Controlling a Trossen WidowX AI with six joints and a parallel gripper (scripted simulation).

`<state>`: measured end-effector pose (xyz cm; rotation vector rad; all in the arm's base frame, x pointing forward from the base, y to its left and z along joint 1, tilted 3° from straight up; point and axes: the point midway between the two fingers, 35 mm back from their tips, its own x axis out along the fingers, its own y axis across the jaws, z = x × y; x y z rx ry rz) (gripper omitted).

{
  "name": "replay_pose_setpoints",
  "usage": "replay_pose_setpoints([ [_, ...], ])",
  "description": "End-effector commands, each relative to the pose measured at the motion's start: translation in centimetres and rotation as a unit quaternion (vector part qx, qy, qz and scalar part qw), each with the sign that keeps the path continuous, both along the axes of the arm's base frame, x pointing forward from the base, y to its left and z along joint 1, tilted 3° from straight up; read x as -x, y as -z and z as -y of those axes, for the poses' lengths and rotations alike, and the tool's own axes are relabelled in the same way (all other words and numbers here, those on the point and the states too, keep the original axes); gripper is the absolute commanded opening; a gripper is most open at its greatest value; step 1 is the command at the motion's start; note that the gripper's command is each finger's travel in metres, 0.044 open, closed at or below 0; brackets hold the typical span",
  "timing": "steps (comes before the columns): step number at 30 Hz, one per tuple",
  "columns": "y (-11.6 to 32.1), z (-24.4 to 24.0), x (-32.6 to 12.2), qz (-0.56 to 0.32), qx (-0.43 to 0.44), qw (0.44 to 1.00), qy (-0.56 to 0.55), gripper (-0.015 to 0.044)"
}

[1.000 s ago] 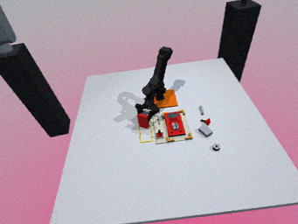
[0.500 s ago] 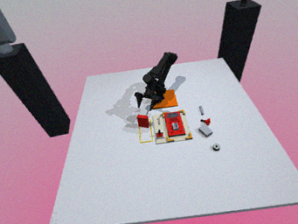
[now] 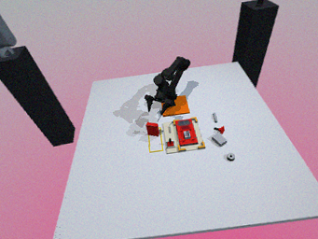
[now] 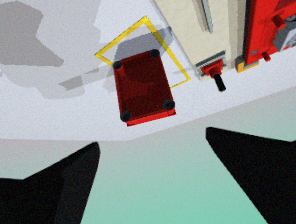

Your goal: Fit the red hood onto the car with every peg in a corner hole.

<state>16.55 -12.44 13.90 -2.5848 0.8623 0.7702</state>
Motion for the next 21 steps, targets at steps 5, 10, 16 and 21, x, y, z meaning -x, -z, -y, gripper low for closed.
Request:
replay_pose_setpoints([
  [5, -0.4, 0.1, -0.2, -0.003, -0.03, 0.999, 0.016, 0.0309],
  [10, -1.8, 0.6, -1.0, -0.014, -0.12, 0.99, 0.069, 0.0177],
  [16, -3.0, 1.5, -2.3, -0.032, -0.218, 0.965, 0.141, 0.002],
  [21, -3.6, 2.5, -3.8, -0.05, -0.289, 0.933, 0.207, 0.0],
])
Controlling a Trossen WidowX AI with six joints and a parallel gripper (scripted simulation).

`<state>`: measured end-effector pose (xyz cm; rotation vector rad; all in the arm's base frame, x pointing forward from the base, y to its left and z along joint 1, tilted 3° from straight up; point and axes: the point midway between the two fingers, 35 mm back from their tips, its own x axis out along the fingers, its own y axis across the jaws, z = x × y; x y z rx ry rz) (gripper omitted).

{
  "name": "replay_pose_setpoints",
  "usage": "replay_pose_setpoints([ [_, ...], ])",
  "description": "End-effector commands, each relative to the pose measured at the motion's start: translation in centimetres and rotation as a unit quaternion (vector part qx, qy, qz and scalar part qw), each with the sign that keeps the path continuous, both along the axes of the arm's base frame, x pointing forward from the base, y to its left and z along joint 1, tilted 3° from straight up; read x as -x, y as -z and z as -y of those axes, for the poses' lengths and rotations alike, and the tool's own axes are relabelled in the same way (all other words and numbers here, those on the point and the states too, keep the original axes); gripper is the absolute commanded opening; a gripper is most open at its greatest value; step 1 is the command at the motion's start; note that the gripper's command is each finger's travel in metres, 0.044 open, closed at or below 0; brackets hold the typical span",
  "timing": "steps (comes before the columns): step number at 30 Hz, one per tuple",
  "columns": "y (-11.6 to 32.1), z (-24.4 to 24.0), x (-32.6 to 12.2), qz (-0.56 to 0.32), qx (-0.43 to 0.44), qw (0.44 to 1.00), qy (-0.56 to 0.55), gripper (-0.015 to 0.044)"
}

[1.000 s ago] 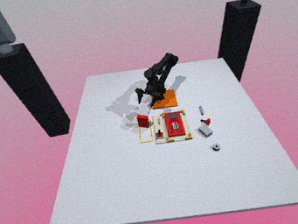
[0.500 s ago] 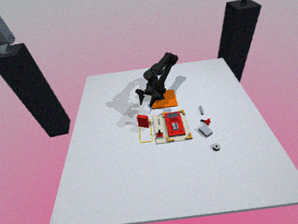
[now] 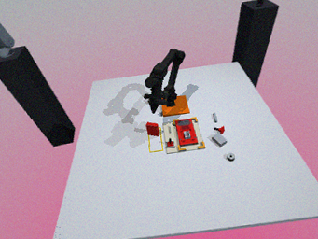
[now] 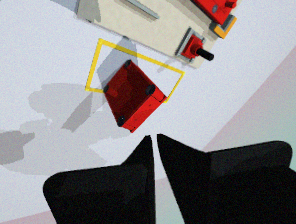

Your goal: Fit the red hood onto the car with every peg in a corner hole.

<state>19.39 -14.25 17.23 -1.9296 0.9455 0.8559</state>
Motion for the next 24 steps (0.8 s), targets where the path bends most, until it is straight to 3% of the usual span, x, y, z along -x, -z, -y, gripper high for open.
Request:
replay_pose_setpoints([
  [1, -0.3, 0.9, -1.2, -0.022, -0.061, 0.996, 0.057, 0.0],
  [12, 0.1, 3.2, -5.2, -0.078, -0.196, 0.952, 0.22, 0.0],
  [24, 2.3, 5.1, -8.4, -0.162, -0.264, 0.877, 0.367, 0.0],
])
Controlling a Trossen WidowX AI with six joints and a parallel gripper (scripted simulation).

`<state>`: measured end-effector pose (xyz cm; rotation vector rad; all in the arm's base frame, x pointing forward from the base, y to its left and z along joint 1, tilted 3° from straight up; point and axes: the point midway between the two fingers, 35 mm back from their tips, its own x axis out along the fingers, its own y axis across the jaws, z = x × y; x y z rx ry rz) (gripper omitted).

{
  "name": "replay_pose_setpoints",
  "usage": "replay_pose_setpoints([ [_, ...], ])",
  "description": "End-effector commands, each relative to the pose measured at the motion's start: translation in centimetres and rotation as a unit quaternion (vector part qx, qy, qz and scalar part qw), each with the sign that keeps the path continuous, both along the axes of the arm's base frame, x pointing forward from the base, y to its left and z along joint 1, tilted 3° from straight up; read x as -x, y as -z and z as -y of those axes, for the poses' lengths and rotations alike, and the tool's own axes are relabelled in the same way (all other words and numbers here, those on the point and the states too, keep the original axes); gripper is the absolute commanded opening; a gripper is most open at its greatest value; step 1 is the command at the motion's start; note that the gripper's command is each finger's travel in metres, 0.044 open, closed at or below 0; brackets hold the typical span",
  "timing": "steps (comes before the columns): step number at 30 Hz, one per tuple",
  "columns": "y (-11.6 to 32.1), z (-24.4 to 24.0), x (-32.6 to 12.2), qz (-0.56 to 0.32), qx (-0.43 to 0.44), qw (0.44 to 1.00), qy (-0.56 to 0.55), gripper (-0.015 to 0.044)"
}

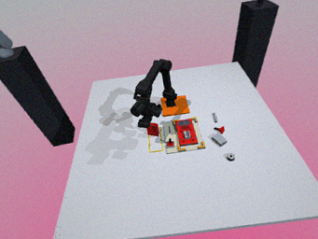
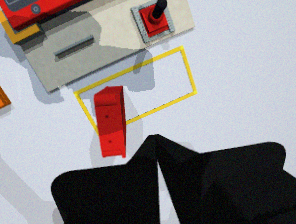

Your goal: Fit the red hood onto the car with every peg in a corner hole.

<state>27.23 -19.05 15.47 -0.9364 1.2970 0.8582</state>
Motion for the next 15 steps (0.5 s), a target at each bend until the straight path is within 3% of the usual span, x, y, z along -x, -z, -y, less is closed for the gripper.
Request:
replay_pose_setpoints([
  [1, 0.6, 0.3, -0.5, -0.024, -0.014, 0.999, 0.03, 0.0],
  [15, 3.7, 0.3, -0.7, -0.024, -0.014, 0.999, 0.03, 0.0],
])
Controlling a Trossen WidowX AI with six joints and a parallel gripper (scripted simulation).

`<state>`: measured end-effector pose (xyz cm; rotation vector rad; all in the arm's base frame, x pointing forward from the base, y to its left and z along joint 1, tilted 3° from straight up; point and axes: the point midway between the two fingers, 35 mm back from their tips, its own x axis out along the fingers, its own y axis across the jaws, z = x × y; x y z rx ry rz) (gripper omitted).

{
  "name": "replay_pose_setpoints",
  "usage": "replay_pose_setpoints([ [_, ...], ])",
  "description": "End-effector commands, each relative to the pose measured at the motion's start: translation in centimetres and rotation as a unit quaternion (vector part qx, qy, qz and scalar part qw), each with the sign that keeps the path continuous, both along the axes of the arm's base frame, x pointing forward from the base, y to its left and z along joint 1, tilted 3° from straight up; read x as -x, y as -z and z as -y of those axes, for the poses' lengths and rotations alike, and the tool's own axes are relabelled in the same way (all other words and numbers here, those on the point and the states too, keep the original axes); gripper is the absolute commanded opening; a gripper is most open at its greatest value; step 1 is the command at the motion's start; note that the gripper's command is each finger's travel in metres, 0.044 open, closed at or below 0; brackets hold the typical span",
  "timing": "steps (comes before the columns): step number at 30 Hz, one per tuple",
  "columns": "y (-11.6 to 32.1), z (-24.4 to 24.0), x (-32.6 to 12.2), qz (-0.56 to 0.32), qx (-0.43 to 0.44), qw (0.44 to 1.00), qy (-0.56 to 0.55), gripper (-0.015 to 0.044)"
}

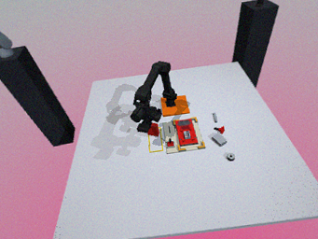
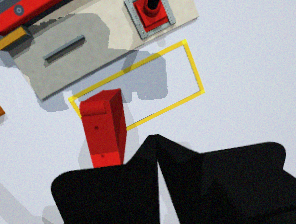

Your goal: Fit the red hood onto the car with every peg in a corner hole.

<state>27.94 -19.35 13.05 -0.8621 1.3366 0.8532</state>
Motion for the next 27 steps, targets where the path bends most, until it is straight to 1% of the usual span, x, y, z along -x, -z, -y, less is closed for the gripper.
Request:
replay_pose_setpoints([
  [1, 1.7, -0.02, 0.0, -0.004, -0.001, 1.0, 0.003, 0.0],
  [5, 2.64, -0.08, 0.01, -0.004, -0.001, 1.0, 0.003, 0.0],
  [27, 2.56, -0.48, 0.9, -0.004, -0.001, 1.0, 0.003, 0.0],
])
